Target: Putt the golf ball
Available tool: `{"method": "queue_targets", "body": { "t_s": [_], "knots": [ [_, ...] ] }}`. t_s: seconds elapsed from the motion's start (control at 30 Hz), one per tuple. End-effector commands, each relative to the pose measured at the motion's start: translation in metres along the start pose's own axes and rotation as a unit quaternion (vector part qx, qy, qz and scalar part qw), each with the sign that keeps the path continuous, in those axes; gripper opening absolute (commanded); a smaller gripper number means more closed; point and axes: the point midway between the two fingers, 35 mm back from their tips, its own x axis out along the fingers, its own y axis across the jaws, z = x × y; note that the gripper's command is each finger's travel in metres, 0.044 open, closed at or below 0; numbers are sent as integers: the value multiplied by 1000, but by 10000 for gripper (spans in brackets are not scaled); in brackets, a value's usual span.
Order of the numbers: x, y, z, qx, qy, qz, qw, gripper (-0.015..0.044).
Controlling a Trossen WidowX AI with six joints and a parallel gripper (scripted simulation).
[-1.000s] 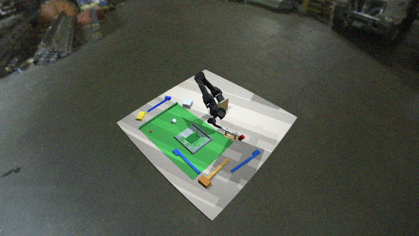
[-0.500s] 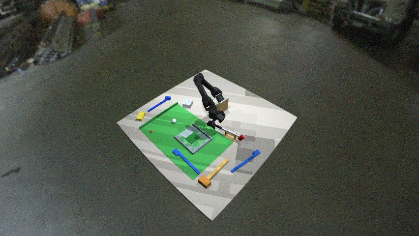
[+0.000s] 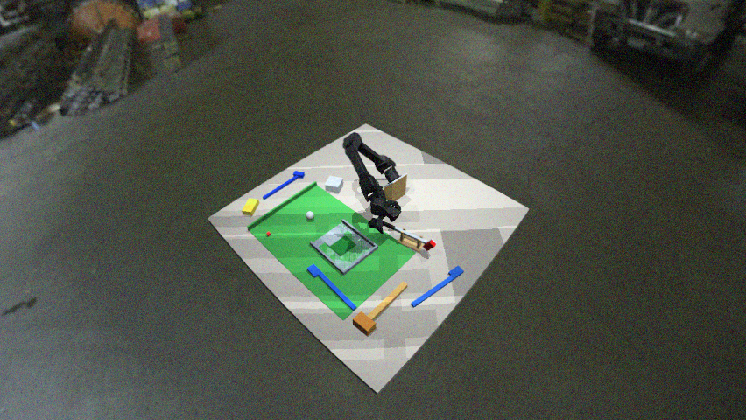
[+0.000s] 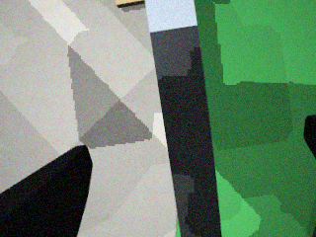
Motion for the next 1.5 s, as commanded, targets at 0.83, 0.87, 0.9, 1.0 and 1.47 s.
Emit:
{"method": "queue_targets", "body": {
  "t_s": [0.83,0.87,0.9,1.0,1.47],
  "knots": [
    [16,2,-5,0,2,3,1000,125],
    [16,2,-5,0,2,3,1000,99],
    [16,2,-5,0,2,3,1000,72],
    [16,2,-5,0,2,3,1000,52],
    [-29,-3,10,-1,-1,4,1000,0]
  ]
}}
